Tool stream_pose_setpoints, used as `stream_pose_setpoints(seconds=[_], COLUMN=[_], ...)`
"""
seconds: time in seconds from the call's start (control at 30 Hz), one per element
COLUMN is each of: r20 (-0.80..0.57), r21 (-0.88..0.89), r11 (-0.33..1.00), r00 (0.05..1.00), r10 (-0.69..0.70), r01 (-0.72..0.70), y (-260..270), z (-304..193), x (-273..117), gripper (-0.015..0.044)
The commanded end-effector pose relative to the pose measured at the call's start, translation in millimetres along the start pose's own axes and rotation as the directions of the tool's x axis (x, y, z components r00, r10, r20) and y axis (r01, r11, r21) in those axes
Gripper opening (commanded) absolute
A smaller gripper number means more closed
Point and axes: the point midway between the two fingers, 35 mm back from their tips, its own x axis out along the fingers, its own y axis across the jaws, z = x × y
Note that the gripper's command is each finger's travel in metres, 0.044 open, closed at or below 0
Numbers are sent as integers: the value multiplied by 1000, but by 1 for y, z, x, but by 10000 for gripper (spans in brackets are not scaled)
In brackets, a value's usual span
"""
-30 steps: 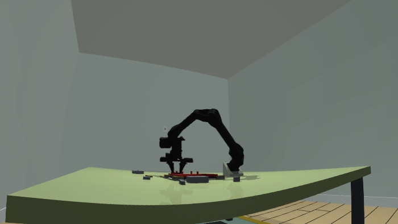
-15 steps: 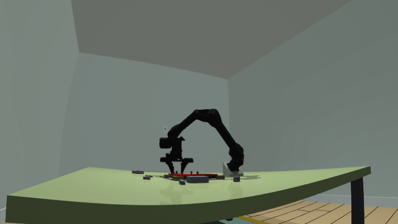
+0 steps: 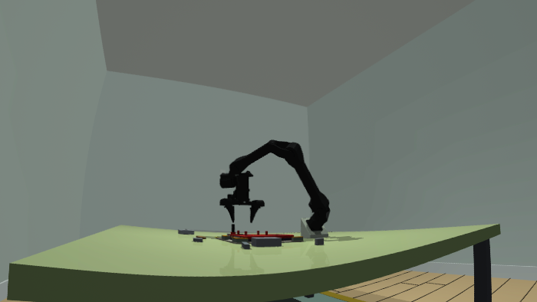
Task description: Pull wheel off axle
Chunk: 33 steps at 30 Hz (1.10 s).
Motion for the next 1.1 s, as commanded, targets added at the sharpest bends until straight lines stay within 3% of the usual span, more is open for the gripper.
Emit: stream_pose_setpoints(seconds=[0.0, 0.2, 1.07], r20=[12, 10, 10], r21=[2, -1, -1], r11=[1000, 1000, 1000], r00=[1000, 1000, 1000], r10=[11, 7, 7], r01=[-11, -7, -7], y=[-29, -68, -68], z=[-10, -28, -28], x=[-26, -45, -45], gripper=[440, 440, 440])
